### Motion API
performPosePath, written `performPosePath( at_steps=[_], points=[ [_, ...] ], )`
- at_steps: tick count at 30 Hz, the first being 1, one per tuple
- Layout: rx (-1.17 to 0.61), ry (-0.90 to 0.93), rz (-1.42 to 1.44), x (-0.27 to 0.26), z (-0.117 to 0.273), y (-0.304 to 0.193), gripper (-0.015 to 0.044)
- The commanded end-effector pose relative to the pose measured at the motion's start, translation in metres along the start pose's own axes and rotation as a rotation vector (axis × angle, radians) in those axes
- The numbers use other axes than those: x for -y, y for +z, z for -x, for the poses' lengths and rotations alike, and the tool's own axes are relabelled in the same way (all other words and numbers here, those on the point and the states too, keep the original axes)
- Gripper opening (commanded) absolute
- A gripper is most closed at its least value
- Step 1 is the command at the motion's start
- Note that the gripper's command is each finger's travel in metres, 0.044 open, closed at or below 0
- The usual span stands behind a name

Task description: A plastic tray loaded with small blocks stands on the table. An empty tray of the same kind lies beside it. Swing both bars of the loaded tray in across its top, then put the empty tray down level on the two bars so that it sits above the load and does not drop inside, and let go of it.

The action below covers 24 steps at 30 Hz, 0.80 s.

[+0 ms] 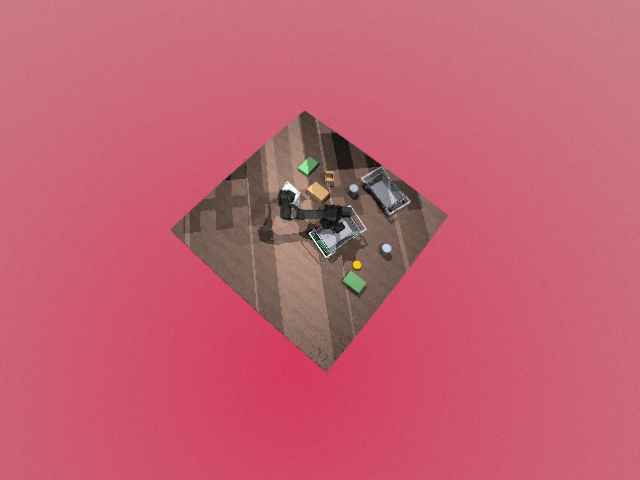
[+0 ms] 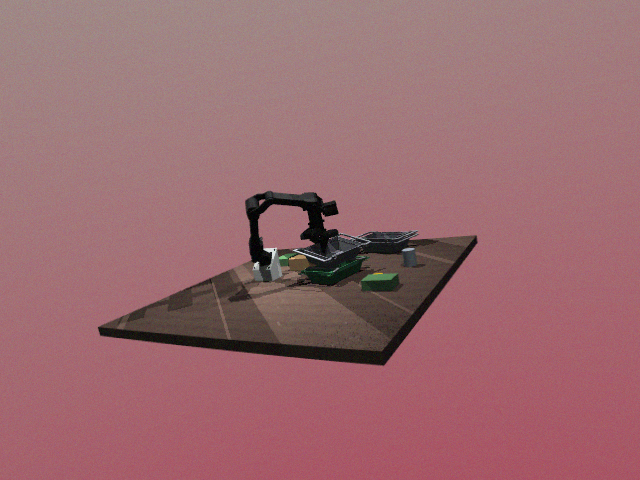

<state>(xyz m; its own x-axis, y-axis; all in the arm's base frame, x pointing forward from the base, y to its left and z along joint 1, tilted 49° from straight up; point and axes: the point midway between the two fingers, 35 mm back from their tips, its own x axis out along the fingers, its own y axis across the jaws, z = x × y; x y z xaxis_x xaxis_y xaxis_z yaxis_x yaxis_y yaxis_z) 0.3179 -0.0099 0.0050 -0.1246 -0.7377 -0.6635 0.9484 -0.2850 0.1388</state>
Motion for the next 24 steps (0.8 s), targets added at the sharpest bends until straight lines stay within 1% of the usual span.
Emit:
performPosePath(
  at_steps=[1,24],
  points=[
    [0.002,-0.023,0.004,0.0026,-0.0047,0.0019,0.0000],
    [0.002,-0.023,0.004,0.0057,-0.0118,0.0019,0.0000]
  ],
)
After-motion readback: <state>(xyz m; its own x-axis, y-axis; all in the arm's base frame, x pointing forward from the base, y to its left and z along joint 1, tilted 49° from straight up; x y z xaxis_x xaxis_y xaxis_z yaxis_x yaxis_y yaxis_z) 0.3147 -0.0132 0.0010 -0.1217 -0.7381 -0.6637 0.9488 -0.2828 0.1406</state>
